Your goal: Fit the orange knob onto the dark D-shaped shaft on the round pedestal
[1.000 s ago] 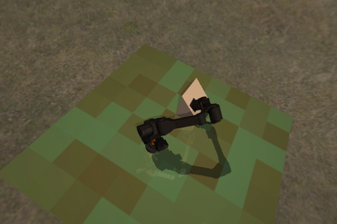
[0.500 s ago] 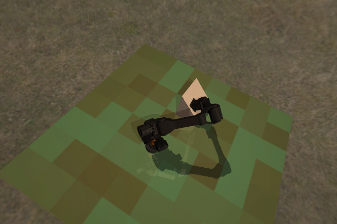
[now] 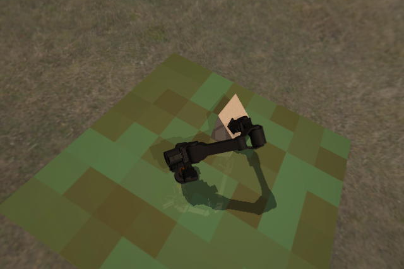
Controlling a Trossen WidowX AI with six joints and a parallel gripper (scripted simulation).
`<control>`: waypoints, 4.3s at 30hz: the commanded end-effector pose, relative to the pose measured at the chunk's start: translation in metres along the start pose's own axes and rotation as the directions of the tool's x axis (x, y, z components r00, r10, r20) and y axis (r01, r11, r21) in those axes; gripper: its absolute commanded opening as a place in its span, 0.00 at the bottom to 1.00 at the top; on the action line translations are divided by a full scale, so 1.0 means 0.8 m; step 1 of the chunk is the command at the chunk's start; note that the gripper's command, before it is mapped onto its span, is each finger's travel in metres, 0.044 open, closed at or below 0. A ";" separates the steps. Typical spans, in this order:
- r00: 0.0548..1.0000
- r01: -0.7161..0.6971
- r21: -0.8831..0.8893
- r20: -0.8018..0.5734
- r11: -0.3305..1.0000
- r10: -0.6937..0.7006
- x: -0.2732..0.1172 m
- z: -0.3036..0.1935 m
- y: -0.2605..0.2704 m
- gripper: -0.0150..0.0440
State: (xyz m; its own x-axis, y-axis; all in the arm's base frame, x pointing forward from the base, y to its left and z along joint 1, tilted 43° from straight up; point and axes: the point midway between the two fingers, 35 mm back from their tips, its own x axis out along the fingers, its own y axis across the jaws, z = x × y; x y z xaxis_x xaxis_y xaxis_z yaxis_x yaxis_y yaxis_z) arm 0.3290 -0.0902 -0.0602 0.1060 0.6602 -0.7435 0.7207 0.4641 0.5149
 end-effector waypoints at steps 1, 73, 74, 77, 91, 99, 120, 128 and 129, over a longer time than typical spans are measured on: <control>1.000 -0.006 0.016 0.008 1.000 0.005 -0.003 0.007 0.000 0.25; 1.000 -0.007 0.224 0.008 0.975 0.005 -0.005 -0.002 -0.002 0.25; 1.000 -0.007 0.224 0.008 0.975 0.005 -0.004 -0.002 -0.002 0.25; 1.000 -0.007 0.224 0.008 0.975 0.005 -0.004 -0.001 -0.001 0.25; 1.000 -0.007 0.223 0.008 0.975 0.006 0.000 0.004 0.001 0.25; 1.000 -0.007 0.223 0.008 0.975 0.006 0.003 0.004 0.001 0.25; 1.000 -0.008 0.422 0.008 0.907 0.005 -0.004 -0.004 -0.004 0.25; 1.000 -0.008 0.421 0.008 0.907 0.005 -0.002 -0.002 -0.003 0.25; 1.000 -0.008 0.421 0.008 0.907 0.005 -0.002 -0.001 -0.003 0.25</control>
State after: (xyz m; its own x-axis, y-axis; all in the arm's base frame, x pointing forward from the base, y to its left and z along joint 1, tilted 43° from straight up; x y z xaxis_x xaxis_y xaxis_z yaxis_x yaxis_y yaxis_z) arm 0.3245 -0.0901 -0.0600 0.1100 0.6614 -0.7419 0.9401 0.1730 0.2936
